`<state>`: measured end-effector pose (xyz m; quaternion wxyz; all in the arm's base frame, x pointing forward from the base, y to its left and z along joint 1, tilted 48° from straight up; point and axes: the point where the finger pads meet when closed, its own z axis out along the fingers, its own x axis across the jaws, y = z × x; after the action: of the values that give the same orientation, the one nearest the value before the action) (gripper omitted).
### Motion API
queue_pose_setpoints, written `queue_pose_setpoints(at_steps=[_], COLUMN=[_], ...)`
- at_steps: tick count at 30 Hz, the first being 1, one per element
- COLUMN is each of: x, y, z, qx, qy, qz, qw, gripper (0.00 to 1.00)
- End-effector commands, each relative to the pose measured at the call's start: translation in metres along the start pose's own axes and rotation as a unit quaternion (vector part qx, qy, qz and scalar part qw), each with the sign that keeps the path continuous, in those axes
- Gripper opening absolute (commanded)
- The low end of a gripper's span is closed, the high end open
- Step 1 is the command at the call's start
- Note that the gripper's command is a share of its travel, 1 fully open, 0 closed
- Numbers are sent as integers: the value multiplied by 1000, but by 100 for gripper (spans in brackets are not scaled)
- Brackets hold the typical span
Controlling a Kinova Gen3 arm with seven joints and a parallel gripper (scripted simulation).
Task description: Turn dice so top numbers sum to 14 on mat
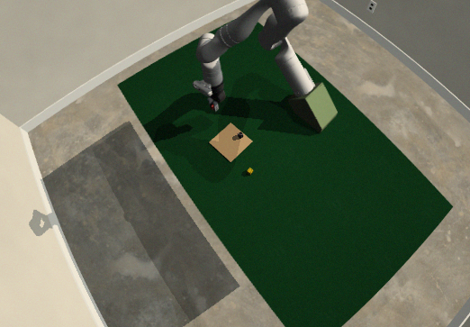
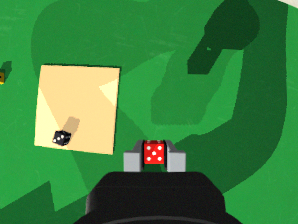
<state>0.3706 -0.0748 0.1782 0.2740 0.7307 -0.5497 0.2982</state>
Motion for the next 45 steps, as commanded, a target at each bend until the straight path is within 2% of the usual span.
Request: queue_pose_setpoints(at_steps=[1,14,19,23,28,30,38,45], x=[-2,-2,-10,-28,-63,-63,-117,-131], y=[-4,-4,-9,-20,-35,-35,-47,-49], z=[-8,-8,-10,-13,-16,-16,-15,-13], qx=[6,6,8,10,12,12,9,6], qy=[1,1,1,1,0,0,0,0], qz=[-4,-4,9,35,82,82,147,164], qw=[1000,1000,1000,999,997,997,989,986], gripper=[40,40,40,40,40,40,40,40])
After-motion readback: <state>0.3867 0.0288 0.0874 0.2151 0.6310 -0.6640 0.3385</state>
